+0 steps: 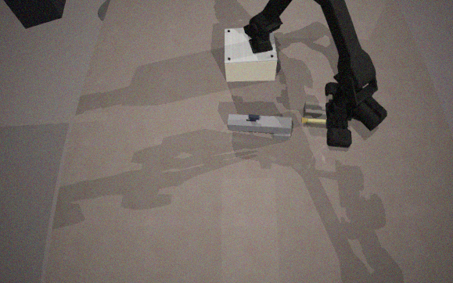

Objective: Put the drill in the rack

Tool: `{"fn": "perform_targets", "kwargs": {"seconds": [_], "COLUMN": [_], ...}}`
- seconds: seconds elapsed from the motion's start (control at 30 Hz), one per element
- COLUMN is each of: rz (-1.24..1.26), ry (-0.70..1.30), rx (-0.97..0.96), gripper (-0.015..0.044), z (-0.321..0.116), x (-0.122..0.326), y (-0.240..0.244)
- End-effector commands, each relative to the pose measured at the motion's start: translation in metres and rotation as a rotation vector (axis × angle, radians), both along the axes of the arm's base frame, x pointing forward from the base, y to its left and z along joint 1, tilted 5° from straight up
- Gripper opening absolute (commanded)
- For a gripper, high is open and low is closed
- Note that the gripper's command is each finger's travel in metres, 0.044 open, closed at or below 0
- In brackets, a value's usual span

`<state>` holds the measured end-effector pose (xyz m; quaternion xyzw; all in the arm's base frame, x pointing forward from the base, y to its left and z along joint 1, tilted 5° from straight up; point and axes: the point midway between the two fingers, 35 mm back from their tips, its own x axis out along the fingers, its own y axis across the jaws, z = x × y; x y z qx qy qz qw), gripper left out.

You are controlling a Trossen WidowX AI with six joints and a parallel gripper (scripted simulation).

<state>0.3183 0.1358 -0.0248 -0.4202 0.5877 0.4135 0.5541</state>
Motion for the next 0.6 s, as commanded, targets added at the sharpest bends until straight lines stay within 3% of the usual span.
{"fn": "perform_targets", "kwargs": {"seconds": [0.0, 0.57], "rz": [0.004, 0.004], "ry": [0.001, 0.002], "rx": [0.003, 0.004], "gripper": [0.0, 0.0], "z": [0.003, 0.004], "x": [0.0, -0.016], "y": [0.0, 0.008]}}
